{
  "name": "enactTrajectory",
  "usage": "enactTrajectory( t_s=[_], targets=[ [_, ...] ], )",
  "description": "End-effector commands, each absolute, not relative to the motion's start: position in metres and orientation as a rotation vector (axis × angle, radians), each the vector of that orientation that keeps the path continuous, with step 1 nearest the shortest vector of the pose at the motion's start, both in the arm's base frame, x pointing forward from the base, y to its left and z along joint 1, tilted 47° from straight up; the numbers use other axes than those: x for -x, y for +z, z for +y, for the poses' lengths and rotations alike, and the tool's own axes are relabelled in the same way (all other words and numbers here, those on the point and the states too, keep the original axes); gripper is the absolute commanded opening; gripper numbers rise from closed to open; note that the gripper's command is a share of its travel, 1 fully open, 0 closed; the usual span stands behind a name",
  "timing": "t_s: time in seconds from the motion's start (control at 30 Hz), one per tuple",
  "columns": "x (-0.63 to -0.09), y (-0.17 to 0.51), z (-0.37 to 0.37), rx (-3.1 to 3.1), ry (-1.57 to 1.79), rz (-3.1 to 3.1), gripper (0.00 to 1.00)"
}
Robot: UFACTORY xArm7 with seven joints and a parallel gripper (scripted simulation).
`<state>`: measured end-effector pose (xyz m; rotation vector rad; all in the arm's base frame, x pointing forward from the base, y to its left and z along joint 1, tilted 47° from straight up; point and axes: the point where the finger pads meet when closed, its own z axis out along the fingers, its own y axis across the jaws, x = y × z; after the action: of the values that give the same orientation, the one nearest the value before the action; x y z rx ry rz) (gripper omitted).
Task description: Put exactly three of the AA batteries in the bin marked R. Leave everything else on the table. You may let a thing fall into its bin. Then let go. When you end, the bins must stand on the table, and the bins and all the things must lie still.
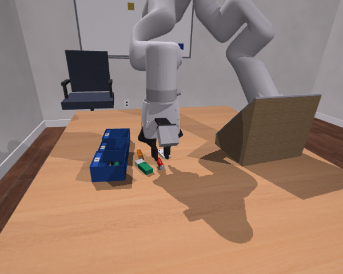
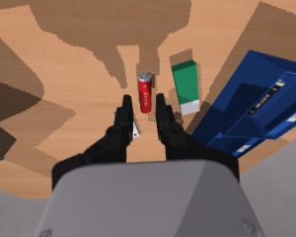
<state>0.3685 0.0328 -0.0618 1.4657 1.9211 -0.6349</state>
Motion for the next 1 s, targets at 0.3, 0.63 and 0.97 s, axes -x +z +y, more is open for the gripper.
enactTrajectory(
  t_s=[0.3, 0.63, 0.97],
  targets=[
    [-0.3745, -0.0725, 0.0265, -1.463, -0.625, 1.923, 0.28],
    [-0.3754, -0.0777, 0.0204, -1.463, -0.625, 1.923, 0.28],
    [-0.3751, -0.0776, 0.0202, -1.463, -0.625, 1.923, 0.28]
  ],
)
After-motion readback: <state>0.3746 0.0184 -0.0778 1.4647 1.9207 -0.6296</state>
